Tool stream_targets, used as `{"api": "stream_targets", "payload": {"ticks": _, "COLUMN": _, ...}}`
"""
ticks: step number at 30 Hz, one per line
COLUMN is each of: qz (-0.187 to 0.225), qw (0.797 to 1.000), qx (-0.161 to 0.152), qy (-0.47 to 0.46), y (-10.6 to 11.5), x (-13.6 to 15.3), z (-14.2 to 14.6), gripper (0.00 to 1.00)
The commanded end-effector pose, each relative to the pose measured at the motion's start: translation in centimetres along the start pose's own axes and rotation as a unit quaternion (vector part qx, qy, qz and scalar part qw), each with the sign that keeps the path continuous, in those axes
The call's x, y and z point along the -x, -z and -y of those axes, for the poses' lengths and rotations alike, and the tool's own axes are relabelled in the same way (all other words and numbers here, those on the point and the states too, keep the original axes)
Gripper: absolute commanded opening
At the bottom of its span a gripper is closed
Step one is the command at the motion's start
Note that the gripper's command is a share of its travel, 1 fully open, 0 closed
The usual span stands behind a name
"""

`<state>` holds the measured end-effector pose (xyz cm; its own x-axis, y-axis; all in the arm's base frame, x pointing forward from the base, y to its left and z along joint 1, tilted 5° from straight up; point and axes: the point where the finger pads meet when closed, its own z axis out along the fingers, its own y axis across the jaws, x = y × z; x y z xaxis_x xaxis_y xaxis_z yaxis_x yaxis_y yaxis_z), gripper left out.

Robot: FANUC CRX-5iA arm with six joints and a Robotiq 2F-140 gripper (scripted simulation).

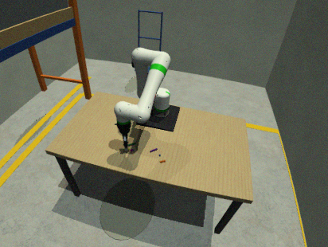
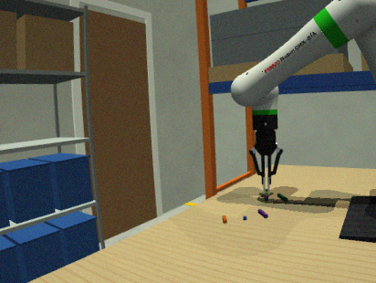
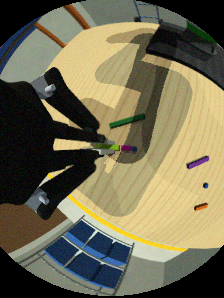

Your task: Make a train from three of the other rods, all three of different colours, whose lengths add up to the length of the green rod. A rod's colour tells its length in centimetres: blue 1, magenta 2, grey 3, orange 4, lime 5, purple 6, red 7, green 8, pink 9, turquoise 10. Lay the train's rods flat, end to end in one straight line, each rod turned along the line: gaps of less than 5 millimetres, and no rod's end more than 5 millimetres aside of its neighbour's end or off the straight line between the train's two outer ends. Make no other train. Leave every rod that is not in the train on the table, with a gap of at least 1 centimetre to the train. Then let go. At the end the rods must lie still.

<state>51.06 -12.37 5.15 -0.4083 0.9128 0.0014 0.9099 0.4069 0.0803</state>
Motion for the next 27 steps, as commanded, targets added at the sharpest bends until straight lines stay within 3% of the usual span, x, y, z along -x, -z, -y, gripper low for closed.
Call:
{"api": "stream_targets", "payload": {"ticks": 1, "qz": 0.000, "qw": 1.000, "qx": 0.000, "qy": 0.000, "y": 0.0, "x": 0.0, "z": 0.0, "gripper": 0.03}}
{"api": "stream_targets", "payload": {"ticks": 27, "qz": 0.000, "qw": 1.000, "qx": 0.000, "qy": 0.000, "y": -1.2, "x": 0.0, "z": 0.0, "gripper": 0.03}}
